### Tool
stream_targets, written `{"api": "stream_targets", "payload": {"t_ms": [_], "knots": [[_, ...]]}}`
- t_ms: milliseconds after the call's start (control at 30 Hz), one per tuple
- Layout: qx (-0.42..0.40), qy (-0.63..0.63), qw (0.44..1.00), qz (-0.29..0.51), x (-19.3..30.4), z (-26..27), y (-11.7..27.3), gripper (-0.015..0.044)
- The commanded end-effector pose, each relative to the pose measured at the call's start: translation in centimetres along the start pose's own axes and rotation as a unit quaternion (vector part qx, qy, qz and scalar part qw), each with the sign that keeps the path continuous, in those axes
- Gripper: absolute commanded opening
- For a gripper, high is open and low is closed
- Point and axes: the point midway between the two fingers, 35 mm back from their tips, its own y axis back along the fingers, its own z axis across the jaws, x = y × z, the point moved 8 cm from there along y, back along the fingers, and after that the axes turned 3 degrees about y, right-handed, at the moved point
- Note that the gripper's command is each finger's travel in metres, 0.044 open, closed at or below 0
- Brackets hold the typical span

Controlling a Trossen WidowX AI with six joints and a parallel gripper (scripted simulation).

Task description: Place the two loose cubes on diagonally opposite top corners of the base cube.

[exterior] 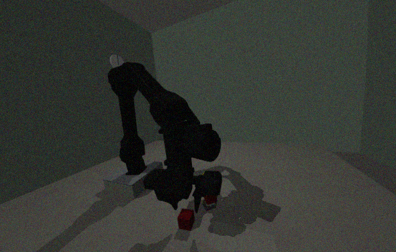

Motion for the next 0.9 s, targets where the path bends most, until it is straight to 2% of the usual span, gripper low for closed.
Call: {"api": "stream_targets", "payload": {"t_ms": [0,467,667,867], "knots": [[0.007,0.003,1.000,0.002,0.1,-0.2,-1.0,0.0265],[0.008,0.003,1.000,0.002,0.1,-0.3,-2.9,0.0265],[0.008,0.003,1.000,0.002,0.1,-0.3,-2.9,0.0108],[0.007,0.003,1.000,0.002,0.1,-0.2,-2.5,0.0105]]}}
